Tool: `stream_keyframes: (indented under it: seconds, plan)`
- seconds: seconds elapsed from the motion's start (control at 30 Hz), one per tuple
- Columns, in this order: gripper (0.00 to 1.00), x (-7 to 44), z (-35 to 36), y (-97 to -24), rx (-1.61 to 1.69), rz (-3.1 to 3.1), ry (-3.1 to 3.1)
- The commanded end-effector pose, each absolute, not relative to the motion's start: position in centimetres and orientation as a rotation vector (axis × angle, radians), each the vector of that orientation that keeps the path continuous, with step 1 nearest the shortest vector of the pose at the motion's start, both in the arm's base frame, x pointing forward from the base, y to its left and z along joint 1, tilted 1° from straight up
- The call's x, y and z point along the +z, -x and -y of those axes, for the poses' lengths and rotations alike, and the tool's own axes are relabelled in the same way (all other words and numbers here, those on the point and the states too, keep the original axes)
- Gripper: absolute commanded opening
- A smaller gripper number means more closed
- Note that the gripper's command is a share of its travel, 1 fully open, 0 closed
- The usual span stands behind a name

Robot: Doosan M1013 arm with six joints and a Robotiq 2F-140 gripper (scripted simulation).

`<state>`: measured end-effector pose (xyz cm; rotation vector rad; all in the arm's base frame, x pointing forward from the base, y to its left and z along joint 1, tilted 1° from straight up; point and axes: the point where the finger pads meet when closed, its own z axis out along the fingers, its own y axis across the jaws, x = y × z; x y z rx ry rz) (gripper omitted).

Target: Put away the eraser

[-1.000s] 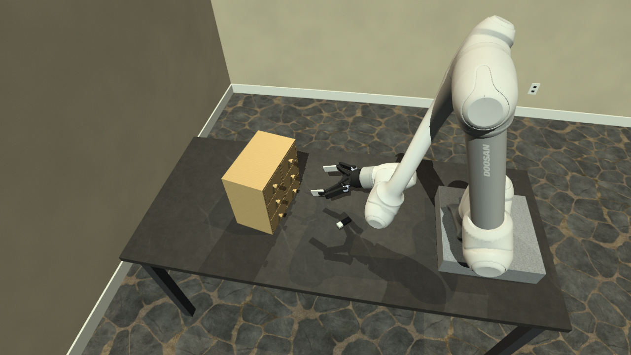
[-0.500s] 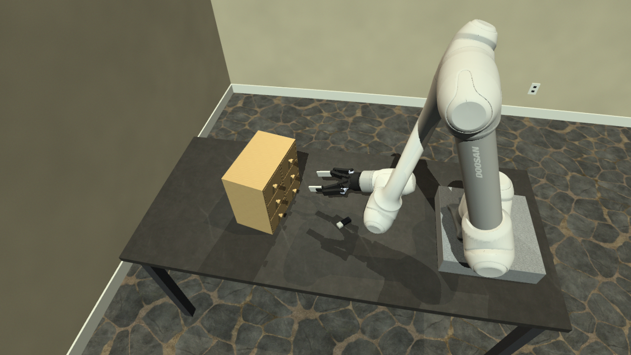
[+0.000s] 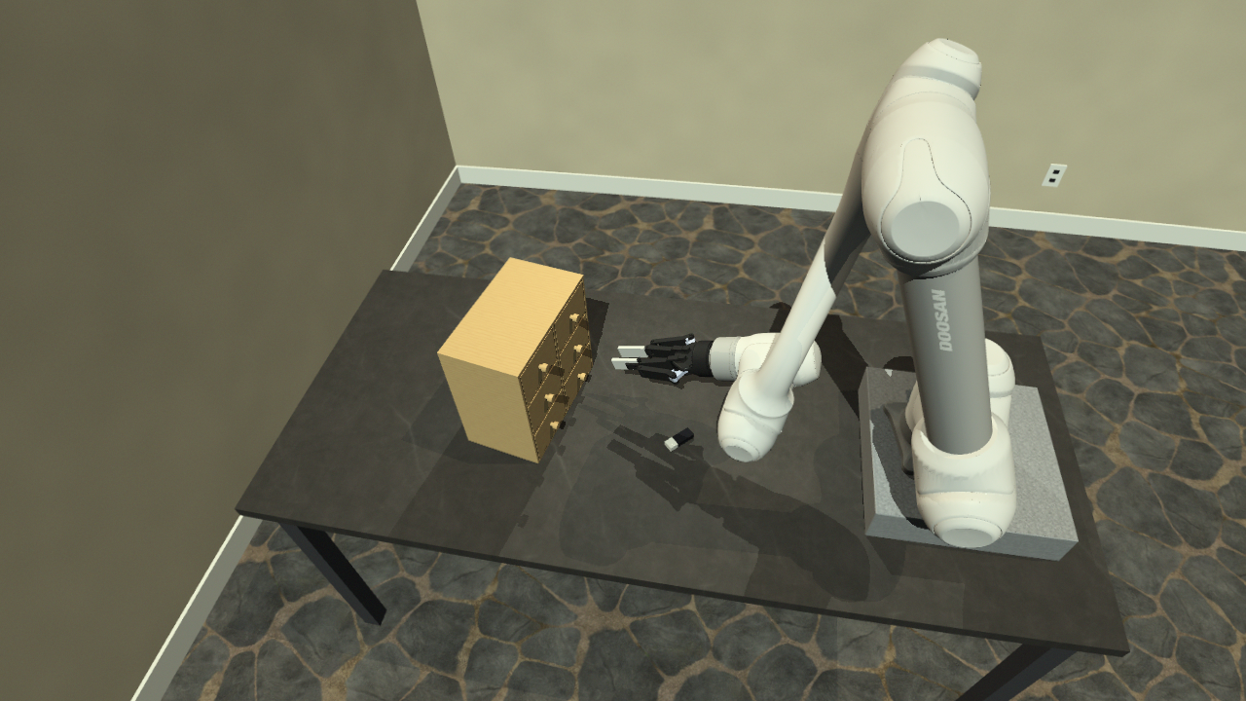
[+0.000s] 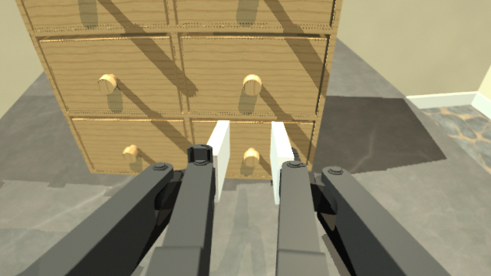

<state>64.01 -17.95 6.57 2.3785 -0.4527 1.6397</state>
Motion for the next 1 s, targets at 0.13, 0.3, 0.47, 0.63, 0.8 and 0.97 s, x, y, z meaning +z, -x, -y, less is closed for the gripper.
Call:
stream_keyframes:
  seconds: [0.13,0.3,0.47,0.63,0.8,0.97]
  plan:
    - [0.20,6.1,17.9,-64.0,1.636,0.451,-2.378]
    - [0.20,4.8,18.2,-64.7,1.636,0.451,-2.378]
    - [0.20,2.5,18.7,-65.9,1.636,0.451,-2.378]
    - [0.20,0.9,19.1,-66.8,1.636,0.451,-2.378]
    - [0.20,-1.6,19.7,-68.3,1.636,0.451,-2.378]
    - [0.20,-3.4,20.1,-69.3,1.636,0.451,-2.378]
